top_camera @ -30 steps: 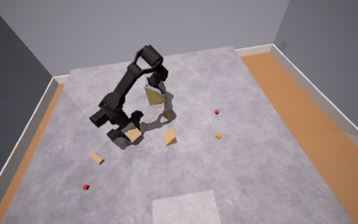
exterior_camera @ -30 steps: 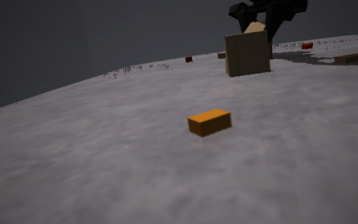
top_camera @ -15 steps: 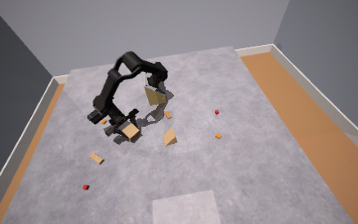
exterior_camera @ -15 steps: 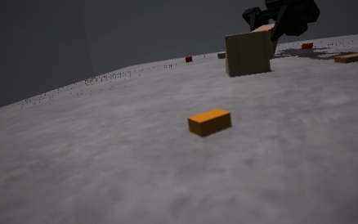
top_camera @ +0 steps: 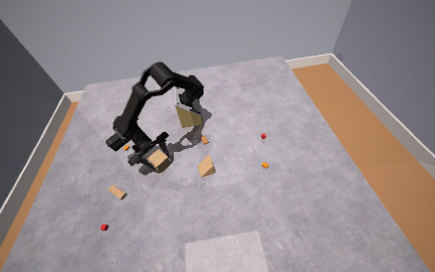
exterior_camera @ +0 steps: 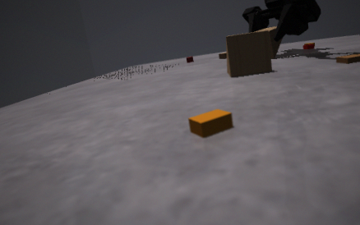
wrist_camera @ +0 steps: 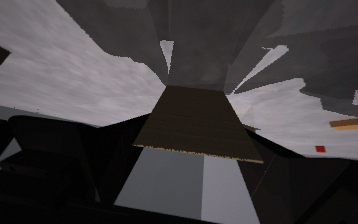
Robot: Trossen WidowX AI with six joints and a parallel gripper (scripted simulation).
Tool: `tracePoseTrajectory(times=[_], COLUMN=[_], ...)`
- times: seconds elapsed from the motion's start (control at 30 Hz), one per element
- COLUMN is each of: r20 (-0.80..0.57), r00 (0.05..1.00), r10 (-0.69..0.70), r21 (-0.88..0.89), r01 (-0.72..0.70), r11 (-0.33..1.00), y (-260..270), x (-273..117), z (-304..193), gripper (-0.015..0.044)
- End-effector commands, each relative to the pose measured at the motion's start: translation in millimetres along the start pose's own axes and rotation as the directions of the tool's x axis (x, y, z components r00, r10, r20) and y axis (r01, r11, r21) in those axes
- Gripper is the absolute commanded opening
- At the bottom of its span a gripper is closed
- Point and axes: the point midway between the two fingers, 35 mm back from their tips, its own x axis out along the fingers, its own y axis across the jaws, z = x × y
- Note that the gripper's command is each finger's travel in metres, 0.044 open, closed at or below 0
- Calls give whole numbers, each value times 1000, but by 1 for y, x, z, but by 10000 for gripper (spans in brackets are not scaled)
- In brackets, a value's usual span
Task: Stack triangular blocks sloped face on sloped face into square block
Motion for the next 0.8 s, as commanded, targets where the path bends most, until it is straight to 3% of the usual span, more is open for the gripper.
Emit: tracePoseTrajectory(times=[0.0, 0.33, 0.57, 0.77], r20=[5, 6, 5, 4], r00=[1000, 1000, 1000, 1000], r10=[-1, -1, 2, 2], r21=[3, 3, 0, 0], r01=[1, 1, -2, -2], r11=[1000, 1000, 1000, 1000], y=[0, 0, 0, 0], x=[0, -2, -67, -69], z=[1, -1, -71, -73], gripper=[440, 440, 440, 440])
